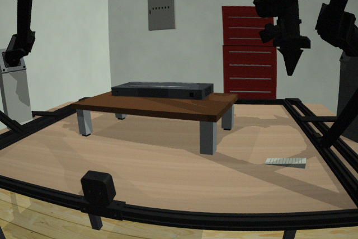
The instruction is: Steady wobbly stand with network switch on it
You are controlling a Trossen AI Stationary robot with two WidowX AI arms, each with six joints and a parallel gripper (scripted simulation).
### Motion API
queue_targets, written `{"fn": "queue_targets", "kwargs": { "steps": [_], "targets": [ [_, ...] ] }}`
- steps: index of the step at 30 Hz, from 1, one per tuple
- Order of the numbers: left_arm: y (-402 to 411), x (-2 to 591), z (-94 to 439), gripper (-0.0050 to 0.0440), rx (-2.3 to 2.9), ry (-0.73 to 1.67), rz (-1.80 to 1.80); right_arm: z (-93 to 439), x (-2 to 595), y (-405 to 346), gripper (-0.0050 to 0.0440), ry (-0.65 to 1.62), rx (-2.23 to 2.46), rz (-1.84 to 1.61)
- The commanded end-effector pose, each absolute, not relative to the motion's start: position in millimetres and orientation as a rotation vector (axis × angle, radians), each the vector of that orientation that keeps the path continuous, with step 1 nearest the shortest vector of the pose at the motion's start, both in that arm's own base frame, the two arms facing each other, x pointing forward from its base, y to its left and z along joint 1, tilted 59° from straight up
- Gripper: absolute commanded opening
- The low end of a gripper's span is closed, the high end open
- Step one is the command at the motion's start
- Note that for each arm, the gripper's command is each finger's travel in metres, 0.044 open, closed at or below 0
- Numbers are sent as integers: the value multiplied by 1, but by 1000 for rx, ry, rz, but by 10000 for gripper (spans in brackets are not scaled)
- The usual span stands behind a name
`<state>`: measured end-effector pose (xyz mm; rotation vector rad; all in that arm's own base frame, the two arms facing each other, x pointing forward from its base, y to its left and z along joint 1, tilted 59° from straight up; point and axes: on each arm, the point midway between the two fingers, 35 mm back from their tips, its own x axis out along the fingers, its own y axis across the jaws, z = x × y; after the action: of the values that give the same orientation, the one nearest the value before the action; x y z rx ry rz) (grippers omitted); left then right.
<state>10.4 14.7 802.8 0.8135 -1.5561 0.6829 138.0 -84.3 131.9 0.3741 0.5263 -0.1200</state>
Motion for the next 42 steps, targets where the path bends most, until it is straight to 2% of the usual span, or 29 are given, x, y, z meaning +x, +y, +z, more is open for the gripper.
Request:
{"fn": "queue_targets", "kwargs": {
  "steps": [1,3,14,21,31,38,42],
  "targets": [
    [15,12,804,0,754,-1584,656,132,138,-84,0,526,374,-120],
    [15,12,804,0,754,-1584,656,132,138,-84,0,526,374,-120],
    [112,107,747,0,341,-1069,531,132,138,-84,0,526,374,-120],
    [125,114,749,0,329,-1066,549,132,138,-84,0,526,374,-120],
    [174,179,646,0,-118,-690,457,132,138,-84,0,526,374,-120],
    [185,186,645,0,-130,-680,472,132,138,-84,0,526,374,-120],
    [192,203,597,0,-309,-545,446,132,138,-84,0,526,374,-120]
  ]
}}
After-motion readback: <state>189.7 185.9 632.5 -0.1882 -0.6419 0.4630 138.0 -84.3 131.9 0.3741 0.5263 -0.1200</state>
